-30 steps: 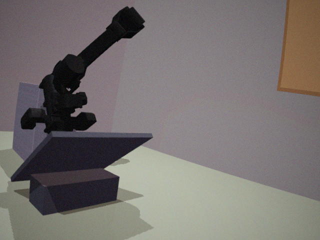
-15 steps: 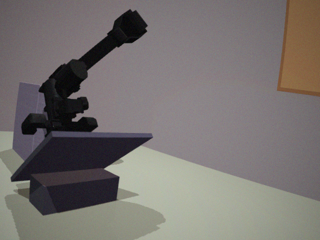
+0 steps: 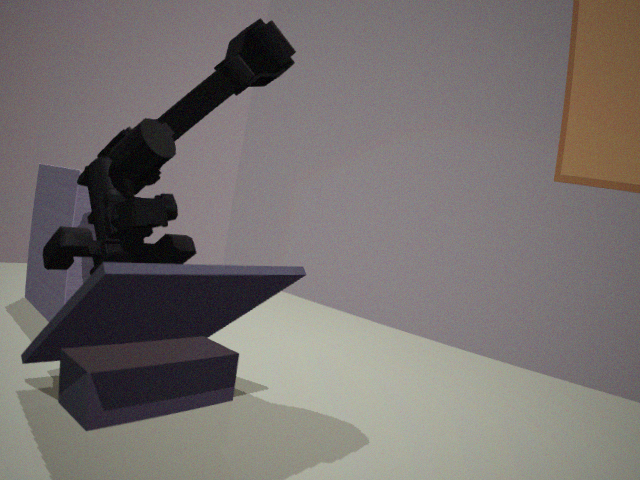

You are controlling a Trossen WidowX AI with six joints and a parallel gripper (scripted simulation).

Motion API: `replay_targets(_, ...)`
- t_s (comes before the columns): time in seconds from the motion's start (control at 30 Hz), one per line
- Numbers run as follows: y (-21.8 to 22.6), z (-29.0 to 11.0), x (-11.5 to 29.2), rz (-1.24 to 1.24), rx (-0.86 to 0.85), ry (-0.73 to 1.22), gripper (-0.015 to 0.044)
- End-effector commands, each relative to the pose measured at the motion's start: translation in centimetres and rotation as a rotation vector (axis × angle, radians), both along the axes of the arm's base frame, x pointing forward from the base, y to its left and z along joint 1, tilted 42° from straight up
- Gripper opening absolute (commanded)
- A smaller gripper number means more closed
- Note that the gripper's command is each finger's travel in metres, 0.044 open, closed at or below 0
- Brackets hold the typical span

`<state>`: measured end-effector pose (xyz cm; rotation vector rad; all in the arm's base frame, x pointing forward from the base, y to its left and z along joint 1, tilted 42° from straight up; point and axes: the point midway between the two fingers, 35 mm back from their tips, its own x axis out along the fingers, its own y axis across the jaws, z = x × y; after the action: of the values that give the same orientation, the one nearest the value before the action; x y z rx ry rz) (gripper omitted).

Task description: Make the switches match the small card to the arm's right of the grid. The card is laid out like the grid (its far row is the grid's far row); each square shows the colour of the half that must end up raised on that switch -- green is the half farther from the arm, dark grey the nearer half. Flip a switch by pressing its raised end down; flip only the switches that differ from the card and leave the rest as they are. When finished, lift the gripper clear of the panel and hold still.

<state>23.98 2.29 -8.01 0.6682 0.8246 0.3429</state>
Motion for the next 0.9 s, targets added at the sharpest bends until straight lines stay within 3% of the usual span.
replay_targets(0.0, -0.05, -0.02, 0.11, -0.004, -0.002, -0.001, 0.0)
replay_targets(0.87, 0.13, -0.2, 0.34, -0.004, -0.002, -0.001, 0.0)
